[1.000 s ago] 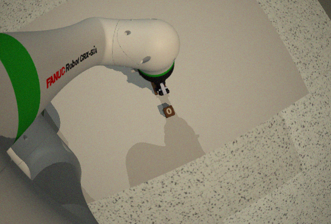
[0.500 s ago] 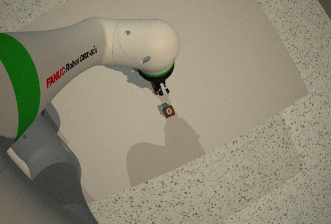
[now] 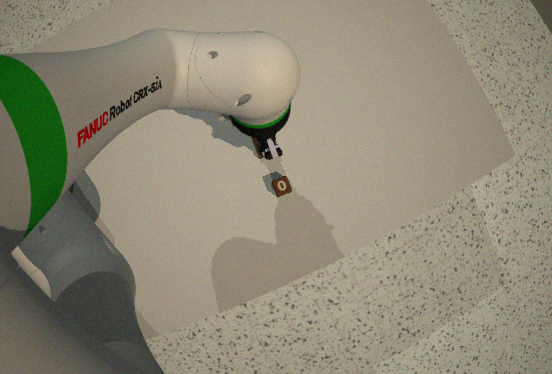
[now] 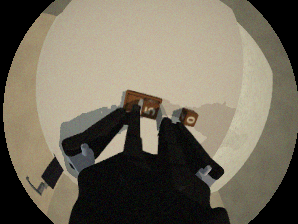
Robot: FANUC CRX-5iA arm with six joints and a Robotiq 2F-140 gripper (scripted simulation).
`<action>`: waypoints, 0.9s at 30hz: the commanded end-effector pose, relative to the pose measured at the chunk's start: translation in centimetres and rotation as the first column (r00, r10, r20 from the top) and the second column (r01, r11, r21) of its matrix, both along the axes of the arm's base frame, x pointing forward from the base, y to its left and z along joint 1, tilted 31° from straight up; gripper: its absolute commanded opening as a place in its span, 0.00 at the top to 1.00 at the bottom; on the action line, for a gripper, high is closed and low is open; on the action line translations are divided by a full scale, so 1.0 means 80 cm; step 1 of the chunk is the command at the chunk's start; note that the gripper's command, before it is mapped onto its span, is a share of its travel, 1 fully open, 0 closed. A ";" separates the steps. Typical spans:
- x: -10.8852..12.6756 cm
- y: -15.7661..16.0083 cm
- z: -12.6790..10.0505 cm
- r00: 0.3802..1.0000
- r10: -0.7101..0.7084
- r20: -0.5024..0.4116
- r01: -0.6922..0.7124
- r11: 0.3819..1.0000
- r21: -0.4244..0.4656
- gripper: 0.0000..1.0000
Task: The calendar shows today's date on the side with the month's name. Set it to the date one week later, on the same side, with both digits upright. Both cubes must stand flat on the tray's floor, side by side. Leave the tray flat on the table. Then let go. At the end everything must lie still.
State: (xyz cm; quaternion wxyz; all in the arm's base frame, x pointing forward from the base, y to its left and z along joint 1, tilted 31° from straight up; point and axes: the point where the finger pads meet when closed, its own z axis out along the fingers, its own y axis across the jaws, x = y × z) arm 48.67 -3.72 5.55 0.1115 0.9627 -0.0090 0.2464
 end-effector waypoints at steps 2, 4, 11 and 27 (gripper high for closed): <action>0.000 0.000 0.000 1.000 0.000 0.000 0.000 1.000 0.000 0.80; 0.000 0.000 0.000 1.000 0.000 0.000 0.000 1.000 0.000 0.80; 0.000 0.000 0.000 1.000 0.000 0.000 0.000 1.000 0.000 0.73; 0.000 0.000 0.001 1.000 0.000 0.000 0.000 1.000 0.000 0.71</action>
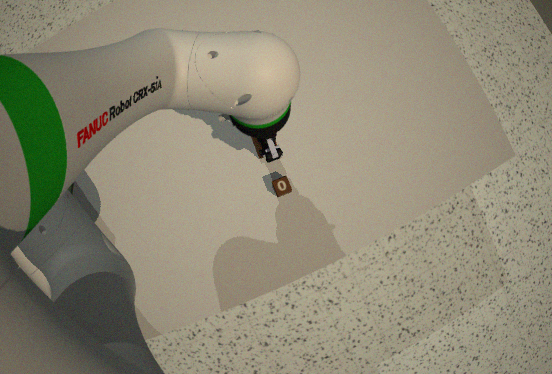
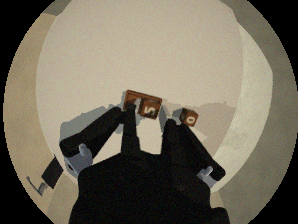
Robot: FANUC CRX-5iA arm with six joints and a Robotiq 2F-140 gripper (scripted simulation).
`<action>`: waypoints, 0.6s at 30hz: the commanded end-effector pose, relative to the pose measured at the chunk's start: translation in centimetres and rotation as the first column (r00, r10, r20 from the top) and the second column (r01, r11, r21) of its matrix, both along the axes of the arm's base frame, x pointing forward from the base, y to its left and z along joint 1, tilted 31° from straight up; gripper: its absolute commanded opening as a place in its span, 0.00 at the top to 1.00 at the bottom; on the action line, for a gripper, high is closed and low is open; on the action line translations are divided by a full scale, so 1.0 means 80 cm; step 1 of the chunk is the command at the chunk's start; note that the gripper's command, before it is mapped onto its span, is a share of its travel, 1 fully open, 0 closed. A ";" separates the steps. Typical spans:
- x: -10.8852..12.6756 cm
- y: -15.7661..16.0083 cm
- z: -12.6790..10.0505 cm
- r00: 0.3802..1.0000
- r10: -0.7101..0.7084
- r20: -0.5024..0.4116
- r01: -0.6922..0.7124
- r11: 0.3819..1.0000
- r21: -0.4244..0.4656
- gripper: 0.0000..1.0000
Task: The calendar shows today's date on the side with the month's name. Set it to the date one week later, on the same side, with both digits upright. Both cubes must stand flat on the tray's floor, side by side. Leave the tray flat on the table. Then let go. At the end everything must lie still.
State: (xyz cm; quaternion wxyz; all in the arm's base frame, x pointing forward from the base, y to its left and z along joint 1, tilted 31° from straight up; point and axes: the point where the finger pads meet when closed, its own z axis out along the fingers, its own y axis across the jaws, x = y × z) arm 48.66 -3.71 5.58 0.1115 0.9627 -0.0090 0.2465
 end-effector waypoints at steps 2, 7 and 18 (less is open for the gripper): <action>-0.001 0.000 0.002 1.000 0.000 0.000 0.000 1.000 0.000 0.71; -0.006 0.003 0.011 1.000 0.000 0.000 0.000 1.000 0.000 0.71; -0.038 0.018 0.069 1.000 0.000 0.000 0.000 1.000 0.000 0.71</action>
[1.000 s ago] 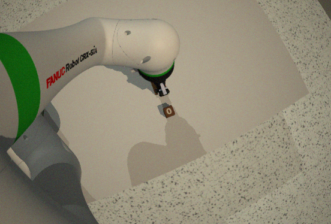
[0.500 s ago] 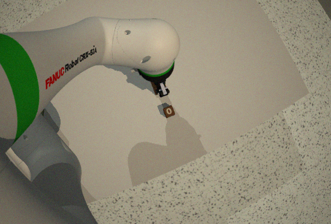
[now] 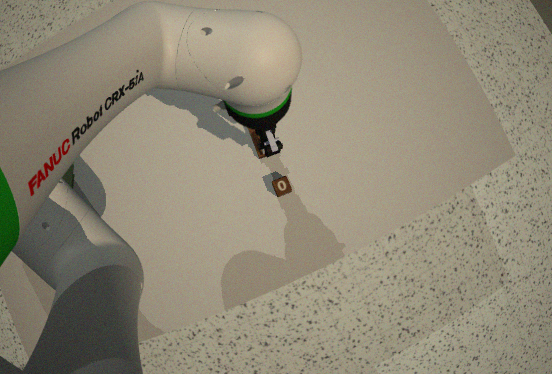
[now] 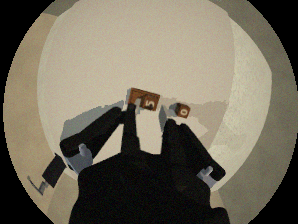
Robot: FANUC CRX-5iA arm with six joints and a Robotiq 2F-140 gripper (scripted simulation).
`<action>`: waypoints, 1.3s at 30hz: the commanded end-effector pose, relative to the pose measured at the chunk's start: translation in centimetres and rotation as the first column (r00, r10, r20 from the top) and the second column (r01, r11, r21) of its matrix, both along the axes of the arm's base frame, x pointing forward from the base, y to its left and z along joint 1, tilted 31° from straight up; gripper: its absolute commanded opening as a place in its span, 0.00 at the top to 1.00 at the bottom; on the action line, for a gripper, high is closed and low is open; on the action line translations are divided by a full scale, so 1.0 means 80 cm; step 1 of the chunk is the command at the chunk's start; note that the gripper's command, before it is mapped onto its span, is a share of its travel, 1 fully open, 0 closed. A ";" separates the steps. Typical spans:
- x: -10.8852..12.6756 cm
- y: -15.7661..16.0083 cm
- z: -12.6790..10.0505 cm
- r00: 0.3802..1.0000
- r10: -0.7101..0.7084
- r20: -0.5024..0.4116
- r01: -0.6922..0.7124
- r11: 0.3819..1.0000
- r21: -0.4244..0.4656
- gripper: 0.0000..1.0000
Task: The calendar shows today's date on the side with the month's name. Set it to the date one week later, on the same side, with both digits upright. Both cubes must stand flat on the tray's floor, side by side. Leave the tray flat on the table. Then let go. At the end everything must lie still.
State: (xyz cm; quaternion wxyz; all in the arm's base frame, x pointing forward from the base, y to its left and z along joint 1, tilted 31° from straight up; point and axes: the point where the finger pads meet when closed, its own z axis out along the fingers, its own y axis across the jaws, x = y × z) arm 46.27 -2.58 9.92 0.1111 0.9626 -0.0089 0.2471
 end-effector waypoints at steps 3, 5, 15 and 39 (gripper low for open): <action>-0.011 0.005 0.020 1.000 -0.001 -0.001 0.001 1.000 -0.001 0.71; -0.016 0.007 0.029 1.000 -0.001 -0.001 0.001 1.000 -0.001 0.71; -0.023 0.010 0.042 1.000 0.000 -0.001 0.000 1.000 -0.001 0.00; -0.023 0.005 0.042 0.998 -0.060 0.012 0.059 0.998 0.033 0.00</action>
